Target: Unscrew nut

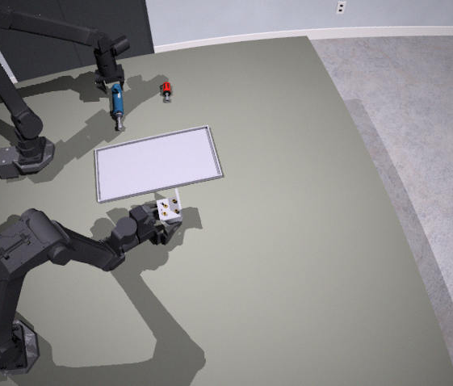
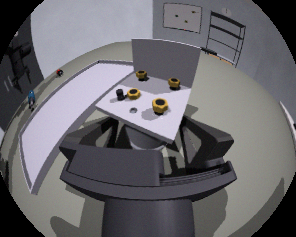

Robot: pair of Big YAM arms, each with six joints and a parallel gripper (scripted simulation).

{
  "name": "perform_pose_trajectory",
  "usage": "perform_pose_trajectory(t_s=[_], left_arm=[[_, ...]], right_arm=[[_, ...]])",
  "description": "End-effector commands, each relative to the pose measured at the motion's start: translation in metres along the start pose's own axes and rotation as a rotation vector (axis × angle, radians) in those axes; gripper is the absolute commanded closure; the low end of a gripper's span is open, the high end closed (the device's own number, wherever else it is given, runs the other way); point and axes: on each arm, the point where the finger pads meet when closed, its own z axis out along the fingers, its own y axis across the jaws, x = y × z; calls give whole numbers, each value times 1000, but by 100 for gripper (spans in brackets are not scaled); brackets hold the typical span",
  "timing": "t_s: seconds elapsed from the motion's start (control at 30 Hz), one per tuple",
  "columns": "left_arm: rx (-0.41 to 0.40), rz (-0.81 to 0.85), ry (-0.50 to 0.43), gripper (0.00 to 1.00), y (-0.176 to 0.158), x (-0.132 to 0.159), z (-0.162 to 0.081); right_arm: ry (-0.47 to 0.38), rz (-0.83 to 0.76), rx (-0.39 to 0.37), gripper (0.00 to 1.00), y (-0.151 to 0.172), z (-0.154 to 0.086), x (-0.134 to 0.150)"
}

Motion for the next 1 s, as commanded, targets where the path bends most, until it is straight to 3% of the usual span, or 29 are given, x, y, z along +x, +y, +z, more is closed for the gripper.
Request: perform_pose_trajectory(t_s=[0.0,0.27,0.4,0.97], left_arm=[[26,-1,-18,35,-11,-7,-10],[26,-1,-18,35,-11,-7,-10],[26,-1,-18,35,-11,-7,-10],[26,-1,-18,35,-11,-7,-10]], right_arm=[[33,2,11,14,-9,0,14],[33,2,11,14,-9,0,14],[-31,13,22,14,-13,-7,-15],[-34,8,-3,14,3,-29,-16]])
